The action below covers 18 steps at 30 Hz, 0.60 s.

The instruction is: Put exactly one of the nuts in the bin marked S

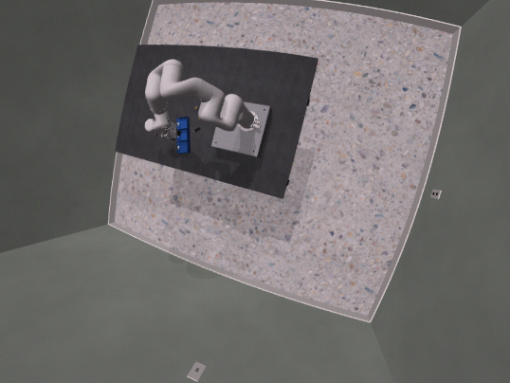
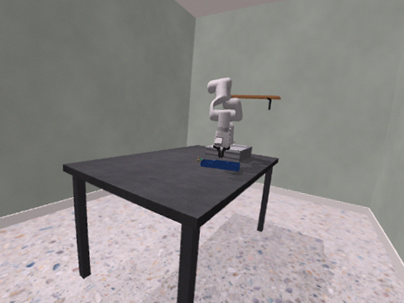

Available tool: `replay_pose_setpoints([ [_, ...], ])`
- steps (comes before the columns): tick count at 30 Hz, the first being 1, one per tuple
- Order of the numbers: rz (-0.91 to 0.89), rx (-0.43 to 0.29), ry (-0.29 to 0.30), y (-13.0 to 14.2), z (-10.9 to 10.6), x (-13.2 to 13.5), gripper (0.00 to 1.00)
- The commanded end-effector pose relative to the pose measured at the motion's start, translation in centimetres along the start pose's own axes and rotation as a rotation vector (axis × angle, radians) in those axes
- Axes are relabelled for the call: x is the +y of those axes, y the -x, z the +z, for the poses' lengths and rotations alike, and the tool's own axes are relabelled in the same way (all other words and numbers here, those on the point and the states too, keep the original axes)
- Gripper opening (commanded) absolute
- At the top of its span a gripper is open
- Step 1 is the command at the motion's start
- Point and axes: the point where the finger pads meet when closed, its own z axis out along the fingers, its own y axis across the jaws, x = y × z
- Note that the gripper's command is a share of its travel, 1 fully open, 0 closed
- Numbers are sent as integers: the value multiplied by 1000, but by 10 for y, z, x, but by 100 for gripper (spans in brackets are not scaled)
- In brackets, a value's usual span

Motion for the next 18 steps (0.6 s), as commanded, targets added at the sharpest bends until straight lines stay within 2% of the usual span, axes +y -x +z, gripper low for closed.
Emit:
replay_pose_setpoints([
  [1,0,3,0,-1,-3,-5,7],
  [18,0,3,-1,-1,-3,-80,7],
])
